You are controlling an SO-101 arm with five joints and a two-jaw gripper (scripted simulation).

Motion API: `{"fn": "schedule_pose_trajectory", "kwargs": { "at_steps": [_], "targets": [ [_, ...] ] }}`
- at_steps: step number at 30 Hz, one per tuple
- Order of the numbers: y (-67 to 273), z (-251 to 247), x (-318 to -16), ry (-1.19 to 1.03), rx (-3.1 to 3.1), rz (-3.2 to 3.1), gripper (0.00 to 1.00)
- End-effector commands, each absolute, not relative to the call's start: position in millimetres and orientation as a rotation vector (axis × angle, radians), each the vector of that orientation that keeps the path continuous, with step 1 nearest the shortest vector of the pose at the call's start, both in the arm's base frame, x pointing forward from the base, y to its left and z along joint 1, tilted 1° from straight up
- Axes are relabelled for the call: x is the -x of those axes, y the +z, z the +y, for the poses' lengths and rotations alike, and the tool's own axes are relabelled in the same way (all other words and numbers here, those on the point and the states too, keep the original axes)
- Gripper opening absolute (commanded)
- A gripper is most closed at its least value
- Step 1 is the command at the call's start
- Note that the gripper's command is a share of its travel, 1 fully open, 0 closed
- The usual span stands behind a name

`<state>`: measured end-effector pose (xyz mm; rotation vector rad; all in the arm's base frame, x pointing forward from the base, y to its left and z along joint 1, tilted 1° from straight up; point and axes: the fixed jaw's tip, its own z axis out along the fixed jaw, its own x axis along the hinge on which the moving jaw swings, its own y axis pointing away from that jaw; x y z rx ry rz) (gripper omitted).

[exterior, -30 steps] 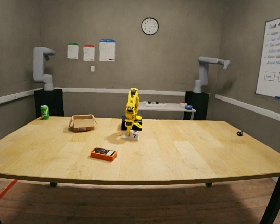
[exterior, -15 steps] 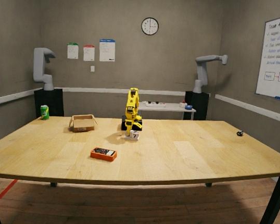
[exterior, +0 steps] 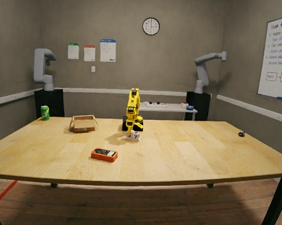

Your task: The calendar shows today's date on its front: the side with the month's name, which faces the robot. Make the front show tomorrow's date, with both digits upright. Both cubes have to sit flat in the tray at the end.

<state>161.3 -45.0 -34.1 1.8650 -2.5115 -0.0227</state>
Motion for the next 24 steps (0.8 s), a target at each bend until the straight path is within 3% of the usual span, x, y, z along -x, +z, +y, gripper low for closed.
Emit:
{"fn": "schedule_pose_trajectory", "kwargs": {
  "at_steps": [1,24],
  "targets": [
    [-29,-47,-166,0.008,-1.853,-2.542,0.0],
    [-15,-47,-166,0.008,-1.853,-2.542,0.0]
  ]
}}
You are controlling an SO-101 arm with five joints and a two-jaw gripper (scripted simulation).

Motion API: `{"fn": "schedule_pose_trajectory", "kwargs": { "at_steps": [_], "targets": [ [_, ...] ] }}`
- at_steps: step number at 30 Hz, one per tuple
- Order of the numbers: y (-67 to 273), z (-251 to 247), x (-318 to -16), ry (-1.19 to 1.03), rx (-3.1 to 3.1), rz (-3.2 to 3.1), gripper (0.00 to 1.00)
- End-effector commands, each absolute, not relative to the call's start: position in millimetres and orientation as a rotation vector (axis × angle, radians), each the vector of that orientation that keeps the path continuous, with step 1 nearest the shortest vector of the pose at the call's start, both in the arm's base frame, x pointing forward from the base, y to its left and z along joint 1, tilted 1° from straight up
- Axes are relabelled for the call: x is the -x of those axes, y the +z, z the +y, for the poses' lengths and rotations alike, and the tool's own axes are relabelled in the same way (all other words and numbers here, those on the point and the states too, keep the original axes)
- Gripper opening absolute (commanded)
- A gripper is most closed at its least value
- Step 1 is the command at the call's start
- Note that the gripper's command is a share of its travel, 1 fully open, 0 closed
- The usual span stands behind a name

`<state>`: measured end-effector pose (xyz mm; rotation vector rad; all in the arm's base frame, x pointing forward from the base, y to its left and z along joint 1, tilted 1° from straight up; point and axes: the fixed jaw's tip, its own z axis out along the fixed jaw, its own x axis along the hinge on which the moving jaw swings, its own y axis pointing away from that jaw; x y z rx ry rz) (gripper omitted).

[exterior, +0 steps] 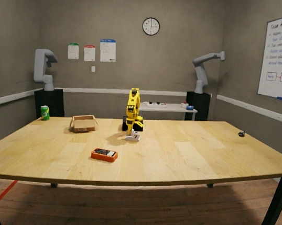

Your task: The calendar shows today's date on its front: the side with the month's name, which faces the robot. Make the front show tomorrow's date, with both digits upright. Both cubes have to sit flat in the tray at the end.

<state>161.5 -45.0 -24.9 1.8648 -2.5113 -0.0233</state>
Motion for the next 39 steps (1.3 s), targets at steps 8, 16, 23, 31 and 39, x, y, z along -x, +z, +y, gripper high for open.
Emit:
{"fn": "schedule_pose_trajectory", "kwargs": {
  "at_steps": [8,16,23,31,39],
  "targets": [
    [-2,-47,-164,0.008,-1.853,-2.542,0.0],
    [8,-46,-162,0.008,-1.853,-2.542,0.0],
    [9,-46,-162,0.008,-1.853,-2.542,0.0],
    [12,-46,-162,0.008,-1.853,-2.542,0.0],
    [17,-46,-162,0.008,-1.853,-2.542,0.0]
  ]
}}
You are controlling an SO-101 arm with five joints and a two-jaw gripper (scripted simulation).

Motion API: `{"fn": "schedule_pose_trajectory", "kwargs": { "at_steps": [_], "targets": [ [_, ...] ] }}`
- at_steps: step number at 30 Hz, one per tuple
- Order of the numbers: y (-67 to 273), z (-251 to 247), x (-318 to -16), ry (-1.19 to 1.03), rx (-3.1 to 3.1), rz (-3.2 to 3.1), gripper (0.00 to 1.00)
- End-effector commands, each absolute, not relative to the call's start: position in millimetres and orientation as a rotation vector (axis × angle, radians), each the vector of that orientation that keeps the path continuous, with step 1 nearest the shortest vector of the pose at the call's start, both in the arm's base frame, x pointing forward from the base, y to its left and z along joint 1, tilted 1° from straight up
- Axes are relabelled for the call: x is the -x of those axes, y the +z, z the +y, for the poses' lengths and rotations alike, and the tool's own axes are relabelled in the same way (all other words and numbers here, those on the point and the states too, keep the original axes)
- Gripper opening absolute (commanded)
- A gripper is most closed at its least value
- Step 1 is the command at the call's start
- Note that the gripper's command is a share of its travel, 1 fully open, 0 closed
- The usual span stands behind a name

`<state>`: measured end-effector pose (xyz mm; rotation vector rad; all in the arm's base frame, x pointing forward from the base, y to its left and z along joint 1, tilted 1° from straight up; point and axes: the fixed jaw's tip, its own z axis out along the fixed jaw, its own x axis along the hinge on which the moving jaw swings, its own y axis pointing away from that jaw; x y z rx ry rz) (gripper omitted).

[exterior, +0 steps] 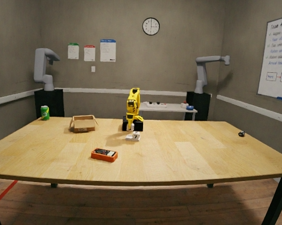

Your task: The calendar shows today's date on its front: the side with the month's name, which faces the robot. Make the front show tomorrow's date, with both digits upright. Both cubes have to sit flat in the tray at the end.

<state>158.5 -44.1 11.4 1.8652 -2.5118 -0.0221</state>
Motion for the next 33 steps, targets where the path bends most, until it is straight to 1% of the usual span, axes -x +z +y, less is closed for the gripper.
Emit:
{"fn": "schedule_pose_trajectory", "kwargs": {
  "at_steps": [1,17,18,33],
  "targets": [
    [18,-46,-162,0.008,-1.853,-2.542,0.0],
    [25,-46,-162,0.008,-1.853,-2.542,0.0],
    [31,-46,-164,0.042,-1.865,-2.554,0.0],
    [31,-46,-164,0.042,-1.865,-2.554,0.0]
  ]
}}
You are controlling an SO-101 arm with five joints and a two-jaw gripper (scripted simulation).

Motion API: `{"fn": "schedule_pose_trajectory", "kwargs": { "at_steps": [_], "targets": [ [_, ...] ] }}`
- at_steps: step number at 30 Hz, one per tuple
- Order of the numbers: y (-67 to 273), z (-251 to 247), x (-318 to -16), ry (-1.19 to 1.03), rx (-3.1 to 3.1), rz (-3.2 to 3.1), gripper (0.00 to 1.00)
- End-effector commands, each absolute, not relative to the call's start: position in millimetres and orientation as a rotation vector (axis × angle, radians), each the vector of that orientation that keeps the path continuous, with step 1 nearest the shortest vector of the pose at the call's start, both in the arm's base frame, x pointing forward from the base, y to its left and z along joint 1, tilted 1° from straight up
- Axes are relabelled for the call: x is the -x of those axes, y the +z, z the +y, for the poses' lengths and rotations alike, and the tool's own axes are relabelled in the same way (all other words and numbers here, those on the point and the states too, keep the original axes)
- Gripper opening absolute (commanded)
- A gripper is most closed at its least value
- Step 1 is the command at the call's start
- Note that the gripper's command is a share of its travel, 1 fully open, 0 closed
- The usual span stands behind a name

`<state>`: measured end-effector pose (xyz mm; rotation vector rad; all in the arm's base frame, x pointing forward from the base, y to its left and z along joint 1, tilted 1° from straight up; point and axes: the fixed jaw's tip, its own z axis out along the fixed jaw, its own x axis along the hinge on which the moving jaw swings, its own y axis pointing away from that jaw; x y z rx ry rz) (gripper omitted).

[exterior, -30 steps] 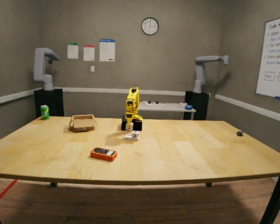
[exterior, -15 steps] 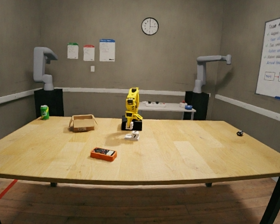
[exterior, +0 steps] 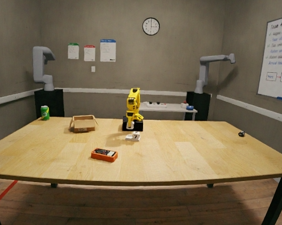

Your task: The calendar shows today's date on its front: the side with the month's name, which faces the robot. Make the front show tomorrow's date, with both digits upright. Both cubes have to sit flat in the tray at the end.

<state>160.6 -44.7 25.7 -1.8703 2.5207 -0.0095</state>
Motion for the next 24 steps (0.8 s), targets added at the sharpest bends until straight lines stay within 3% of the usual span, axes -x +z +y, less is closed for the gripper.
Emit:
{"fn": "schedule_pose_trajectory", "kwargs": {
  "at_steps": [1,9,24],
  "targets": [
    [31,-46,-164,-0.041,1.84,2.52,0.0],
    [31,-35,-168,-0.039,1.926,2.455,0.0],
    [30,36,-178,-0.028,2.381,2.015,0.0]
  ]
}}
